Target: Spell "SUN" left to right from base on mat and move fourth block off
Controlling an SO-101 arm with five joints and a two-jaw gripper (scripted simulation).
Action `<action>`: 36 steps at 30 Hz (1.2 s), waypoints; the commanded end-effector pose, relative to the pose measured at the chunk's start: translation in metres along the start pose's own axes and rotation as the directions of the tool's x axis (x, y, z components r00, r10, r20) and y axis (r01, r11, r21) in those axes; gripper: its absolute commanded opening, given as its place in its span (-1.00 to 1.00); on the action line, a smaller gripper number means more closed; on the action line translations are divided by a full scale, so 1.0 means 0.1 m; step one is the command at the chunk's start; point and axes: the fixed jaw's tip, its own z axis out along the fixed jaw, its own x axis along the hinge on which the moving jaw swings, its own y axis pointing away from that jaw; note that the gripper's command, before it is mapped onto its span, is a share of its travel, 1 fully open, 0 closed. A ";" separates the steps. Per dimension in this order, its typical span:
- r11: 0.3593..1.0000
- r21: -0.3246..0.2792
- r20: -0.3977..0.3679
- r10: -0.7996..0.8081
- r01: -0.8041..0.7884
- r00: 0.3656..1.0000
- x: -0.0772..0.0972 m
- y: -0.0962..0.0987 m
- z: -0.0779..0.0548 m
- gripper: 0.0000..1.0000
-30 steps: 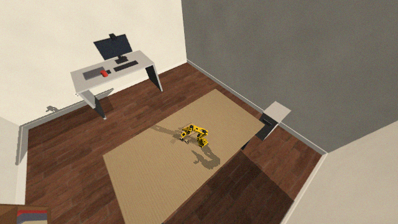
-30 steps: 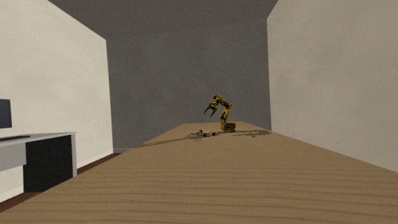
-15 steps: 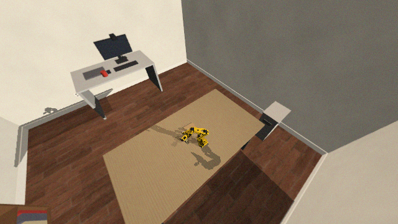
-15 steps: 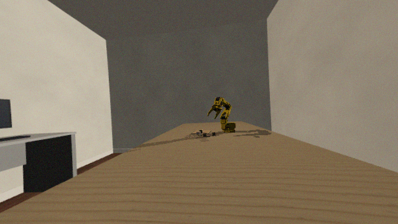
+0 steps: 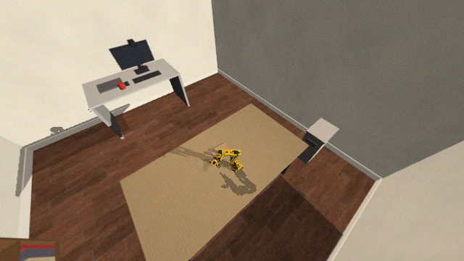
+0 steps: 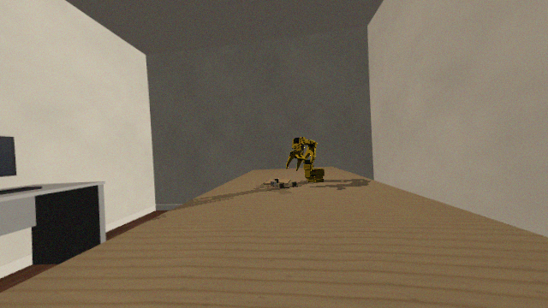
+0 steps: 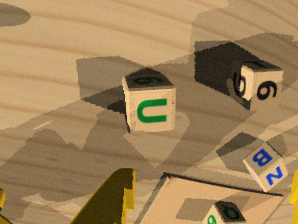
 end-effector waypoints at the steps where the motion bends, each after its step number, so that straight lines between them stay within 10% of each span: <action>1: 1.000 -0.028 -0.017 0.000 -0.001 1.000 -0.03 -0.03 0.05 -0.36; 9: 0.992 -0.130 -0.091 -0.006 -0.006 0.996 0.03 0.05 0.20 -0.36; 36: 0.989 -0.148 -0.105 -0.007 -0.009 0.994 0.03 0.06 0.23 -0.36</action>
